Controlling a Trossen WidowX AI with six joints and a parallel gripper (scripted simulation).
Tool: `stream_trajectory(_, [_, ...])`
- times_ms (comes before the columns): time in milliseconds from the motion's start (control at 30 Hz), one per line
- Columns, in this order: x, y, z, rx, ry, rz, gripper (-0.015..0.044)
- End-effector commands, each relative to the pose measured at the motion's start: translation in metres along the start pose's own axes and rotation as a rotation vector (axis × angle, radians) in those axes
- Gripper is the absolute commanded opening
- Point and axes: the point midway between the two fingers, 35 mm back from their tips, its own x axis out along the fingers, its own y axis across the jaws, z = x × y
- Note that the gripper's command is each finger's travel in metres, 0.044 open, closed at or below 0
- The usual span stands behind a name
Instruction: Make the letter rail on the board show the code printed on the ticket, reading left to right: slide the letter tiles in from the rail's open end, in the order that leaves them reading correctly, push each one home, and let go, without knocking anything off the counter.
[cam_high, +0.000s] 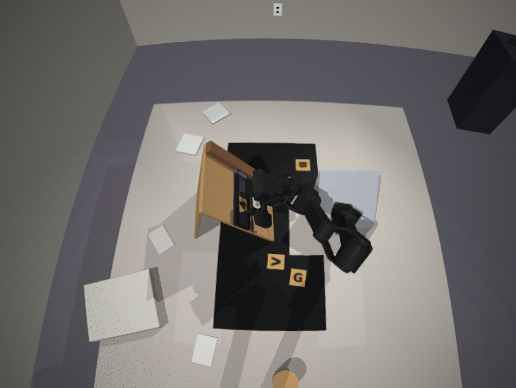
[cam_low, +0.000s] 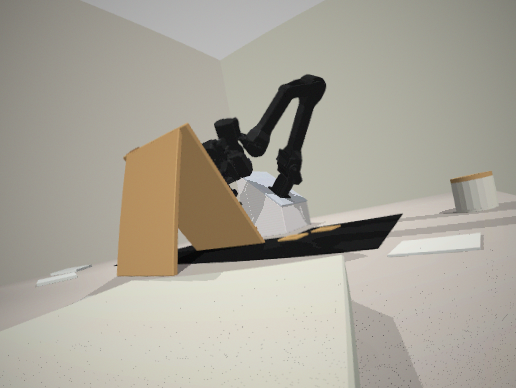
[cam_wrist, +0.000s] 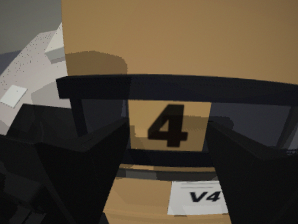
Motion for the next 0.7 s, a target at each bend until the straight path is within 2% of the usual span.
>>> stream_trajectory(0, [0.0003, -0.0019, 0.0005, -0.005, -0.001, 0.003, 0.0000])
stream_trajectory(667, [0.0003, -0.0119, 0.0008, -0.006, -0.001, 0.003, 0.0000])
